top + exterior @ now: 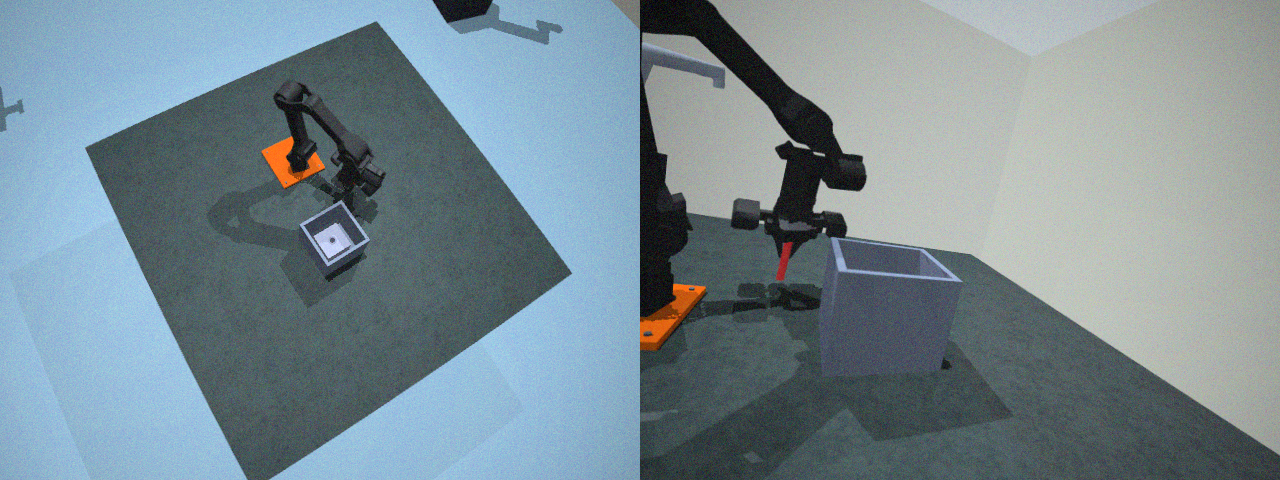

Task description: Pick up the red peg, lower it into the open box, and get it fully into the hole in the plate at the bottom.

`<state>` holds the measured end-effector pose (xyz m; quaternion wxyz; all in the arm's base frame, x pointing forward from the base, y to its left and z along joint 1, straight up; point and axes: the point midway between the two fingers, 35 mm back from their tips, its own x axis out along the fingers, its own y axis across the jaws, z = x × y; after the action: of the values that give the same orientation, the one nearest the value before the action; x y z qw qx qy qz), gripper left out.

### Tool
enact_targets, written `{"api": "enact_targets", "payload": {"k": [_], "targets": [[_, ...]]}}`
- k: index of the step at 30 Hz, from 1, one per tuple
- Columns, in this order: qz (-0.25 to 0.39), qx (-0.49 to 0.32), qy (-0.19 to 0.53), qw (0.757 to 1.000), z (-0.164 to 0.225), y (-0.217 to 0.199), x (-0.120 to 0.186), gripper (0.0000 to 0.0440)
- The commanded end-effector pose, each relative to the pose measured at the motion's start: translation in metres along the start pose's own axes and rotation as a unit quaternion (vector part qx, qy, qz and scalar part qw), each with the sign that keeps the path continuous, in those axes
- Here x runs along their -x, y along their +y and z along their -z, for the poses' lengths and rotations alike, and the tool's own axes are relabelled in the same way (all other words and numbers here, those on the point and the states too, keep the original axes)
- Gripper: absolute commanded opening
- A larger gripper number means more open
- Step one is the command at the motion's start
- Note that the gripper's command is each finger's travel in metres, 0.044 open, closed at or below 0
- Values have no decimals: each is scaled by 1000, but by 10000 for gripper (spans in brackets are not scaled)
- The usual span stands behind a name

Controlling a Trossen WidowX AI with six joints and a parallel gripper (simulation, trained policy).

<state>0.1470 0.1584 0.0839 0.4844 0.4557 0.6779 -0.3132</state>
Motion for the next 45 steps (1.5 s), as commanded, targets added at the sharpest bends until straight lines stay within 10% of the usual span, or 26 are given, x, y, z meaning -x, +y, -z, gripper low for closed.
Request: {"api": "enact_targets", "payload": {"k": [1, 28, 45], "targets": [[-29, 14, 19, 999, 9, 8, 15, 0], [-202, 70, -50, 976, -10, 34, 153, 0], [-187, 3, -133, 973, -77, 38, 186, 0]]}}
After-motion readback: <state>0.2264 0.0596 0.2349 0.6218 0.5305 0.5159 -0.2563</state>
